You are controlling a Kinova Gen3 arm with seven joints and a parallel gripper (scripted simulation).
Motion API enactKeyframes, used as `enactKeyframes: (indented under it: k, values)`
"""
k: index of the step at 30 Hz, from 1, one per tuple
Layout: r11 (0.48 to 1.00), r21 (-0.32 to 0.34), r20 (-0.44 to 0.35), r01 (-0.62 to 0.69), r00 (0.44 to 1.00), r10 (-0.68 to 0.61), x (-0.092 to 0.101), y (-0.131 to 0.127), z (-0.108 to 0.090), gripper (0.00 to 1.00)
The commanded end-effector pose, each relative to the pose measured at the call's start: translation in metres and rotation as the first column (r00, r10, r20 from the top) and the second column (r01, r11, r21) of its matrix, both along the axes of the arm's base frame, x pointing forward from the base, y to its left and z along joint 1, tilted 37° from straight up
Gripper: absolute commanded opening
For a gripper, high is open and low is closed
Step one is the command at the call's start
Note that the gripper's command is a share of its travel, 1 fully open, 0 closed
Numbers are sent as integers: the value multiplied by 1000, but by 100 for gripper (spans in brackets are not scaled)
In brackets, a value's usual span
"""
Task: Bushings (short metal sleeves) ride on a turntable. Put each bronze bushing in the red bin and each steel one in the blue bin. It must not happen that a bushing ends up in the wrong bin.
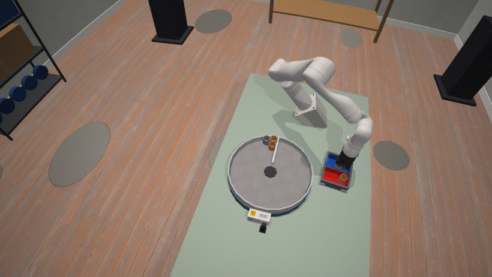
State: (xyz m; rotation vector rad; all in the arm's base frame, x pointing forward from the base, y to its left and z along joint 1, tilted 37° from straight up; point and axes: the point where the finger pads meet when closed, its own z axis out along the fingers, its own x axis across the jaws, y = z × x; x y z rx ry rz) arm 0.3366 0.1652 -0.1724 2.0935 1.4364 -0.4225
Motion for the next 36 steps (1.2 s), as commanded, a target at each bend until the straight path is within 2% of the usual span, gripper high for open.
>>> enactKeyframes:
  k: [1,36]
  values:
    - [1000,2,2,-1,1000,1,0,2,1,47]
    - [1000,3,2,-1,1000,1,0,8,10,47]
